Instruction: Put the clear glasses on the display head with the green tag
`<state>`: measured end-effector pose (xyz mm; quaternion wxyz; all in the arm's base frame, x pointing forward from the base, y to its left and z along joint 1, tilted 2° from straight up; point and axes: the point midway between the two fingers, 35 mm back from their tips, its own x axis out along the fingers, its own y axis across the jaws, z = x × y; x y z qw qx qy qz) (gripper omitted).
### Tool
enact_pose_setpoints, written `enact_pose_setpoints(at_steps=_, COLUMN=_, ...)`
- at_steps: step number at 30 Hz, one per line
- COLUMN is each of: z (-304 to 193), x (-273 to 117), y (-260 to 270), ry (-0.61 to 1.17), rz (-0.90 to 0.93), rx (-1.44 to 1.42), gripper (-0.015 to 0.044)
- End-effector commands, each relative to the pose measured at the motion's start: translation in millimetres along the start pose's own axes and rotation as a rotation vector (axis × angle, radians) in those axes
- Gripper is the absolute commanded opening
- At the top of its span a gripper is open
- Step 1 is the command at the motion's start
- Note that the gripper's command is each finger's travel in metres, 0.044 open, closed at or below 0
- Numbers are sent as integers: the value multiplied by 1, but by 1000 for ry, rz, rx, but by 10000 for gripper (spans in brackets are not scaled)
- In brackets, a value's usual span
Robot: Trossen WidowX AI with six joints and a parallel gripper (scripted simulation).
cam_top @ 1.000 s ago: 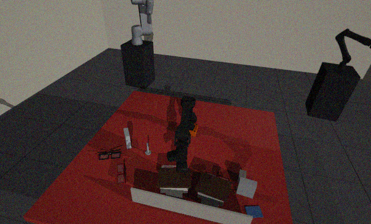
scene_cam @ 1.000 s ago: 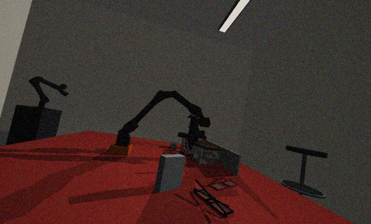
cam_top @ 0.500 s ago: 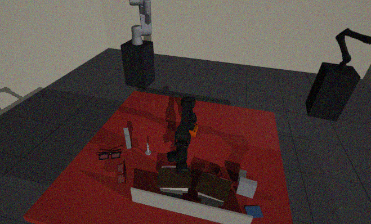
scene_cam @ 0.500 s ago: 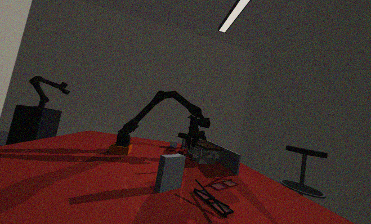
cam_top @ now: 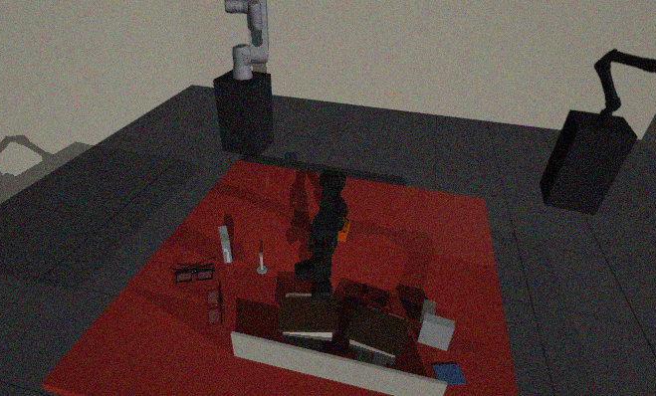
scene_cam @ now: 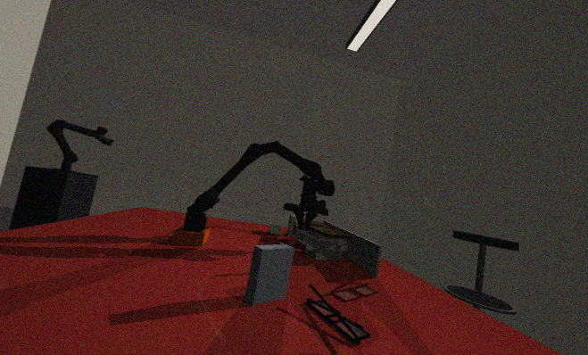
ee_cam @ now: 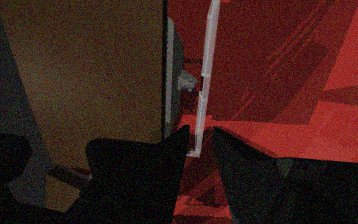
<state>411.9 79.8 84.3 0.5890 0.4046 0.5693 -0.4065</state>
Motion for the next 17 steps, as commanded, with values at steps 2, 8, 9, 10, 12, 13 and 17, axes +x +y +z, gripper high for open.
enact_pose_setpoints(at_steps=2, z=-1, x=-5, y=-5, ry=5, rz=-5, rx=6, gripper=107)
enact_pose_setpoints(at_steps=8, z=-1, x=-11, y=-36, ry=5, rz=-8, rx=6, gripper=107)
enact_pose_setpoints(at_steps=9, z=-1, x=-11, y=-37, ry=5, rz=-8, rx=6, gripper=107)
enact_pose_setpoints(at_steps=10, z=-1, x=-11, y=-37, ry=5, rz=-8, rx=6, gripper=107)
enact_pose_setpoints(at_steps=12, z=-1, x=-12, y=-39, ry=5, rz=-8, rx=6, gripper=107)
enact_pose_setpoints(at_steps=13, z=-1, x=-13, y=-42, ry=5, rz=-8, rx=6, gripper=107)
enact_pose_setpoints(at_steps=17, z=-1, x=-21, y=-57, ry=5, rz=-10, rx=6, gripper=107)
